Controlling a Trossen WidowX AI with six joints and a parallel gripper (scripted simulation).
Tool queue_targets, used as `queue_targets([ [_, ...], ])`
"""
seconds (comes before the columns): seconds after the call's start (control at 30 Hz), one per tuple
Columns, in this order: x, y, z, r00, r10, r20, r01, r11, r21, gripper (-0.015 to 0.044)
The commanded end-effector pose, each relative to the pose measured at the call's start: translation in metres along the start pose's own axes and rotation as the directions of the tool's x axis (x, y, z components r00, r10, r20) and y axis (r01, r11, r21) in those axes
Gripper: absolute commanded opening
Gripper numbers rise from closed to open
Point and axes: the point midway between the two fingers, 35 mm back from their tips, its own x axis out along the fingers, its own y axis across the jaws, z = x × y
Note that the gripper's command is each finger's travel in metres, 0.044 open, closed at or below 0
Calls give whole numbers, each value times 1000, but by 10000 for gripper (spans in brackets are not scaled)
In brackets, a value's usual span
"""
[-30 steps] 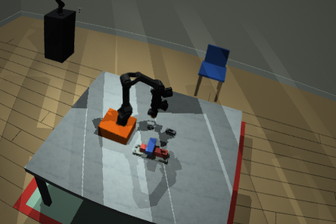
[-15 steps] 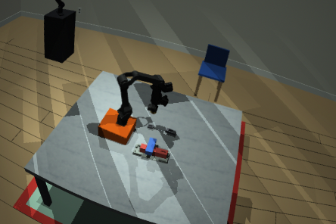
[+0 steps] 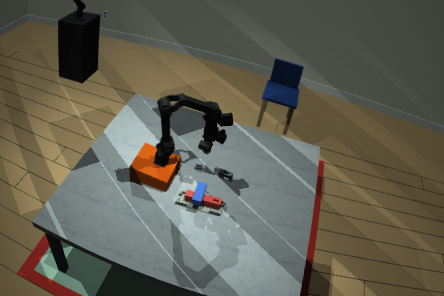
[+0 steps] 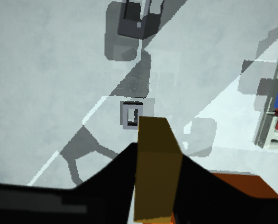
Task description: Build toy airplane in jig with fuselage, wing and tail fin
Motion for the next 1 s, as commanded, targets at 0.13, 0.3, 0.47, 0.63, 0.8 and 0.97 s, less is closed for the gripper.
queue_targets([
  [0.13, 1, -9, 16, 1000, 7, 4, -7, 1000, 19, 0],
  [0.3, 3, -16, 26, 1000, 6, 3, -6, 1000, 17, 0],
  [0.47, 5, -24, 36, 1000, 5, 2, -5, 1000, 16, 0],
  [0.63, 6, -33, 45, 1000, 3, 2, -3, 1000, 16, 0],
  [0.8, 9, -42, 53, 1000, 4, -2, -4, 1000, 19, 0],
  [0.97, 11, -52, 59, 1000, 6, -9, -5, 1000, 24, 0],
])
